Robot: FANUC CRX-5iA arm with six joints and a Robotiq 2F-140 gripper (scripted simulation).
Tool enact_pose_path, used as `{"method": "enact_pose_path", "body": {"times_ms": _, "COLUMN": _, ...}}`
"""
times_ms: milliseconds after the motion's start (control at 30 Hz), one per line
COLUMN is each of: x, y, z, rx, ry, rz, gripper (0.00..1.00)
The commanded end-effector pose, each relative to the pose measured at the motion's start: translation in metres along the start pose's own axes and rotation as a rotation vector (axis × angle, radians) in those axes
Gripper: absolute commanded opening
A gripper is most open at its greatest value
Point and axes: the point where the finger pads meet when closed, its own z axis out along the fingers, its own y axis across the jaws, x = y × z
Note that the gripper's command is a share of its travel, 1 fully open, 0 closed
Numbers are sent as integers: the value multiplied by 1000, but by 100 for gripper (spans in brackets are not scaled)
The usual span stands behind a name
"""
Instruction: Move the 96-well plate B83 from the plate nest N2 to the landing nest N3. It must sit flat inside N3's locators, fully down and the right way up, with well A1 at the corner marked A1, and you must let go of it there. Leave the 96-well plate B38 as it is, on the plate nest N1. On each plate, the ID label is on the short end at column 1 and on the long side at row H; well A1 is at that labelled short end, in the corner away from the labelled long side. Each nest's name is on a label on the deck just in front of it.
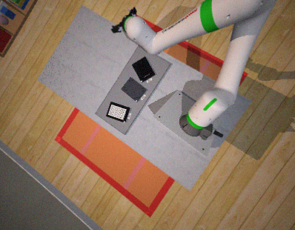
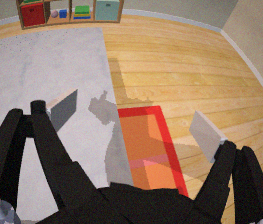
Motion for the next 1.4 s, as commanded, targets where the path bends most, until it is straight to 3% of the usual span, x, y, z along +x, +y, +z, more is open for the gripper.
{"method": "enact_pose_path", "body": {"times_ms": 0, "x": 1, "y": -1, "z": 0, "rx": 0, "ry": 0, "rz": 0, "gripper": 100}}
{"method": "enact_pose_path", "body": {"times_ms": 133, "x": 3, "y": -18, "z": 0, "rx": 7, "ry": -22, "rz": 5, "gripper": 100}}
{"method": "enact_pose_path", "body": {"times_ms": 267, "x": 2, "y": -70, "z": -3, "rx": 30, "ry": -94, "rz": 7, "gripper": 100}}
{"method": "enact_pose_path", "body": {"times_ms": 333, "x": 2, "y": -70, "z": -3, "rx": 30, "ry": -94, "rz": 7, "gripper": 100}}
{"method": "enact_pose_path", "body": {"times_ms": 433, "x": -6, "y": -112, "z": -11, "rx": 51, "ry": -157, "rz": -4, "gripper": 100}}
{"method": "enact_pose_path", "body": {"times_ms": 500, "x": -6, "y": -112, "z": -11, "rx": 51, "ry": -157, "rz": -4, "gripper": 100}}
{"method": "enact_pose_path", "body": {"times_ms": 533, "x": -13, "y": -136, "z": -17, "rx": 64, "ry": -195, "rz": -15, "gripper": 100}}
{"method": "enact_pose_path", "body": {"times_ms": 600, "x": -13, "y": -136, "z": -17, "rx": 64, "ry": -195, "rz": -15, "gripper": 100}}
{"method": "enact_pose_path", "body": {"times_ms": 633, "x": -23, "y": -163, "z": -26, "rx": 79, "ry": -238, "rz": -30, "gripper": 100}}
{"method": "enact_pose_path", "body": {"times_ms": 700, "x": -23, "y": -163, "z": -26, "rx": 79, "ry": -238, "rz": -30, "gripper": 100}}
{"method": "enact_pose_path", "body": {"times_ms": 733, "x": -35, "y": -191, "z": -38, "rx": 96, "ry": -285, "rz": -50, "gripper": 100}}
{"method": "enact_pose_path", "body": {"times_ms": 800, "x": -35, "y": -191, "z": -38, "rx": 96, "ry": -285, "rz": -50, "gripper": 100}}
{"method": "enact_pose_path", "body": {"times_ms": 833, "x": -50, "y": -220, "z": -53, "rx": 115, "ry": -334, "rz": -75, "gripper": 100}}
{"method": "enact_pose_path", "body": {"times_ms": 900, "x": -50, "y": -220, "z": -53, "rx": 115, "ry": -334, "rz": -75, "gripper": 100}}
{"method": "enact_pose_path", "body": {"times_ms": 933, "x": -68, "y": -249, "z": -70, "rx": 134, "ry": -386, "rz": -105, "gripper": 100}}
{"method": "enact_pose_path", "body": {"times_ms": 1067, "x": -68, "y": -249, "z": -70, "rx": 134, "ry": -386, "rz": -105, "gripper": 100}}
{"method": "enact_pose_path", "body": {"times_ms": 1100, "x": -87, "y": -278, "z": -90, "rx": 155, "ry": -440, "rz": -139, "gripper": 100}}
{"method": "enact_pose_path", "body": {"times_ms": 1133, "x": -87, "y": -278, "z": -90, "rx": 155, "ry": -440, "rz": -139, "gripper": 100}}
{"method": "enact_pose_path", "body": {"times_ms": 1167, "x": -106, "y": -300, "z": -109, "rx": 176, "ry": -493, "rz": -176, "gripper": 100}}
{"method": "enact_pose_path", "body": {"times_ms": 1233, "x": -108, "y": -304, "z": -112, "rx": 176, "ry": -493, "rz": -176, "gripper": 100}}
{"method": "enact_pose_path", "body": {"times_ms": 1267, "x": -126, "y": -323, "z": -130, "rx": 196, "ry": -546, "rz": -216, "gripper": 100}}
{"method": "enact_pose_path", "body": {"times_ms": 1333, "x": -131, "y": -329, "z": -136, "rx": 196, "ry": -546, "rz": -216, "gripper": 100}}
{"method": "enact_pose_path", "body": {"times_ms": 1367, "x": -149, "y": -346, "z": -156, "rx": 217, "ry": -598, "rz": -257, "gripper": 100}}
